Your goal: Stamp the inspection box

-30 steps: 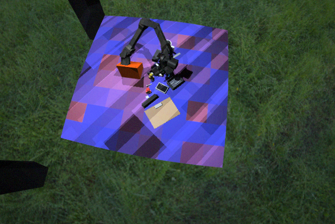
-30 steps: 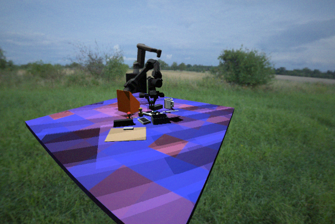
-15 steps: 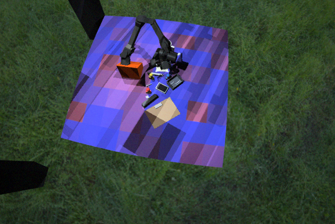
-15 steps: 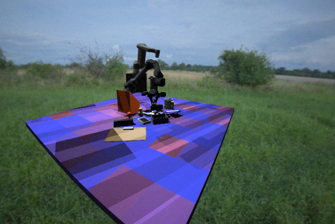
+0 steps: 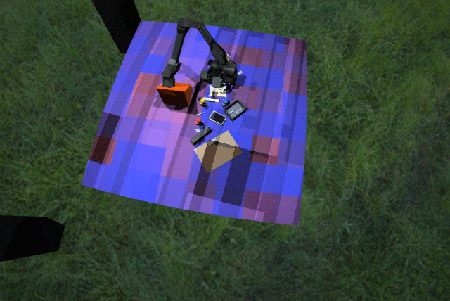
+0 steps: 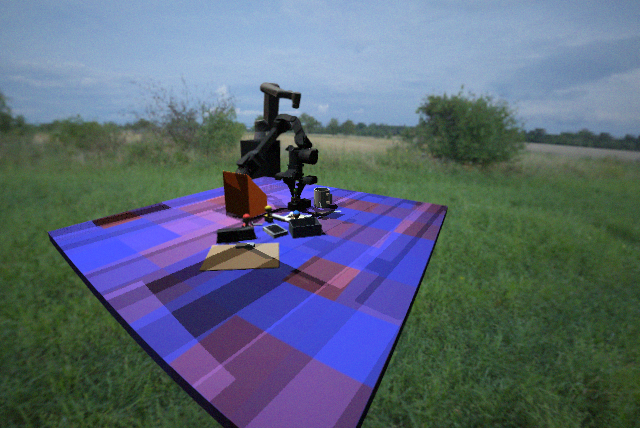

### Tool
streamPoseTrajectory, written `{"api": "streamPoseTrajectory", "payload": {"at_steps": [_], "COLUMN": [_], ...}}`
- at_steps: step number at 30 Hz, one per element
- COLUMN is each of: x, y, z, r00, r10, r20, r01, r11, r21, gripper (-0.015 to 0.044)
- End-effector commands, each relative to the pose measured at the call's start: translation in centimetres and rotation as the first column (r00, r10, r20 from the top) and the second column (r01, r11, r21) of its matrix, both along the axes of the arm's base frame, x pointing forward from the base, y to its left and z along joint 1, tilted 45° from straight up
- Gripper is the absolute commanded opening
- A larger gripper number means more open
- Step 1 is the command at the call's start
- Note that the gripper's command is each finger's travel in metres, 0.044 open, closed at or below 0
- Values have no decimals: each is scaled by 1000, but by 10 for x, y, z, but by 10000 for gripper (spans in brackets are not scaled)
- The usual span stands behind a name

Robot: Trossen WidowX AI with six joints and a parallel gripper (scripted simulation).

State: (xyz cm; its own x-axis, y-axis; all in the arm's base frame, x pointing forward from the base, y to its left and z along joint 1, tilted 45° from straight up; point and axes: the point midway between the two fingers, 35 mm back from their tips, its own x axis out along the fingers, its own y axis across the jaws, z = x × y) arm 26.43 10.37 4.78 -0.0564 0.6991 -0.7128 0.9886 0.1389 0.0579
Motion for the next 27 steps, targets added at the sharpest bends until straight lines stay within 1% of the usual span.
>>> {"api": "streamPoseTrajectory", "payload": {"at_steps": [1, 27], "x": [-2, -1], "y": [2, 14], "z": [1, -11], "r00": [1000, 1000], "r10": [-21, -19], "r20": [-18, -16], "r01": [21, 19], "r11": [1000, 1000], "r21": [4, 2], "gripper": [0, 0]}}
